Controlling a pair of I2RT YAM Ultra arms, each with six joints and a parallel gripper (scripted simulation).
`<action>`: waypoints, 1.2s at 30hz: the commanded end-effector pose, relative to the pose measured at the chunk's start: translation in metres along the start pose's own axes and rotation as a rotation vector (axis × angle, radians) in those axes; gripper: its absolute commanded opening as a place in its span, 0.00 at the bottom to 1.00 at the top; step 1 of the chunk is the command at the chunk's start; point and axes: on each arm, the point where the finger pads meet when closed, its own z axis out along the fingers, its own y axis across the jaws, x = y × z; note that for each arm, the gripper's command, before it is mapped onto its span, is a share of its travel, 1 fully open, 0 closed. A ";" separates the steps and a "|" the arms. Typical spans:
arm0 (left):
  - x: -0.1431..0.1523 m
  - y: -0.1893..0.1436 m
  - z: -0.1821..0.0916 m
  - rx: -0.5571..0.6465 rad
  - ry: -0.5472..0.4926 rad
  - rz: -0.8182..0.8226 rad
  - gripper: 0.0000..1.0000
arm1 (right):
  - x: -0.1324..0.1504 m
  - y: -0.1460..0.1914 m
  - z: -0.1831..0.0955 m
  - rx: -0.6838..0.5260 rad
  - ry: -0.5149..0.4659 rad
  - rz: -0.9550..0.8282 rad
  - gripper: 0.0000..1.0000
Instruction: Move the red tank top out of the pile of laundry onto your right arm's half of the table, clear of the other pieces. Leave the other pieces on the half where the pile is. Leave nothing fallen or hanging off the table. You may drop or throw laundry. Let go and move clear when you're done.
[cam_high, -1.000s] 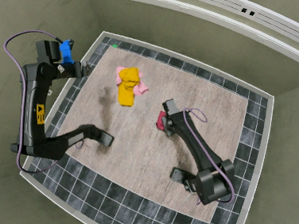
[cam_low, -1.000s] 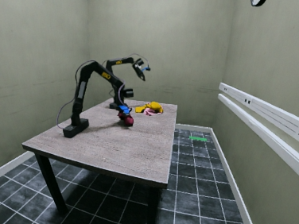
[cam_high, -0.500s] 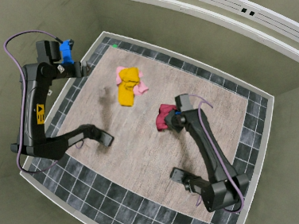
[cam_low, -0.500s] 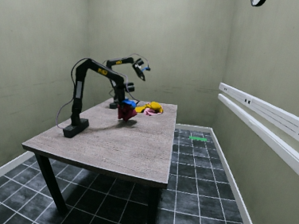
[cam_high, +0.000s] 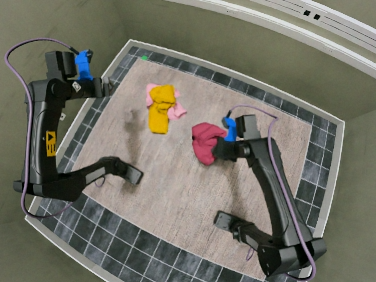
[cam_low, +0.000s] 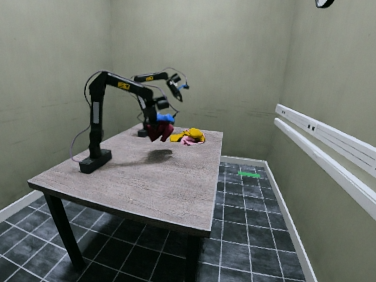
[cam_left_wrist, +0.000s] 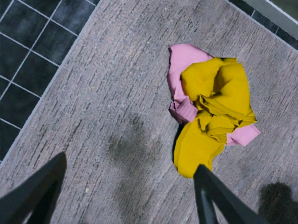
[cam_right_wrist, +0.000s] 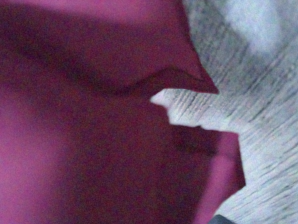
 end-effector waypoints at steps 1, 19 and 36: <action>-0.013 -0.001 -0.013 0.007 -0.055 0.010 0.92 | -0.003 0.034 -0.040 -0.125 -0.053 -0.243 0.00; -0.013 -0.001 -0.013 0.007 -0.055 0.010 0.92 | 0.005 0.066 -0.105 -0.310 -0.215 -0.814 0.00; -0.013 -0.001 -0.013 0.007 -0.055 0.010 0.92 | 0.021 0.088 -0.161 -0.403 -0.440 -1.310 0.00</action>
